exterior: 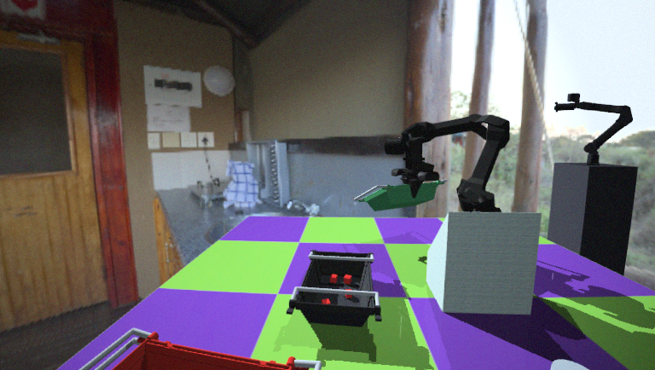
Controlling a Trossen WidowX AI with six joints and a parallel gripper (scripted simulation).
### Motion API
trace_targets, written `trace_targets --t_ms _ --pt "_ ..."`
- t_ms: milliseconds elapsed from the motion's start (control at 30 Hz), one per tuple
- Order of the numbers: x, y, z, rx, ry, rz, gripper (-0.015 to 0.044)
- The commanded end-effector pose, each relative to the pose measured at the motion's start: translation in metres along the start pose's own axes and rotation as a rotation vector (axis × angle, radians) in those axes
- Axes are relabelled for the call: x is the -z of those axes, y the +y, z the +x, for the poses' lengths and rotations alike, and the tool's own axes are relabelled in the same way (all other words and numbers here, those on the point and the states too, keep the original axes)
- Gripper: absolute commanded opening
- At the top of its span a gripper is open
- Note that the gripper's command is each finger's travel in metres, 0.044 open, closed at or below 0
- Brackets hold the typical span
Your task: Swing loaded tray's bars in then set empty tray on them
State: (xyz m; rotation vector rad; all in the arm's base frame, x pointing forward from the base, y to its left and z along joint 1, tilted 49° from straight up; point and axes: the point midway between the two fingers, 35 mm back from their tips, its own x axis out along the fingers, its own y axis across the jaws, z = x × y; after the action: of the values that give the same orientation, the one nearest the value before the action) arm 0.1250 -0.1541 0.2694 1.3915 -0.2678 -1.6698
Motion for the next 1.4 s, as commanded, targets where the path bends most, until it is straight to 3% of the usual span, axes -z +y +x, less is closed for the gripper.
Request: trace_targets --t_ms 0,1367 --pt "0.014 0.007 0.0 -0.002 0.013 -0.03 0.0" --pt "0.168 -0.009 0.01 0.063 0.066 -0.445 0.0"
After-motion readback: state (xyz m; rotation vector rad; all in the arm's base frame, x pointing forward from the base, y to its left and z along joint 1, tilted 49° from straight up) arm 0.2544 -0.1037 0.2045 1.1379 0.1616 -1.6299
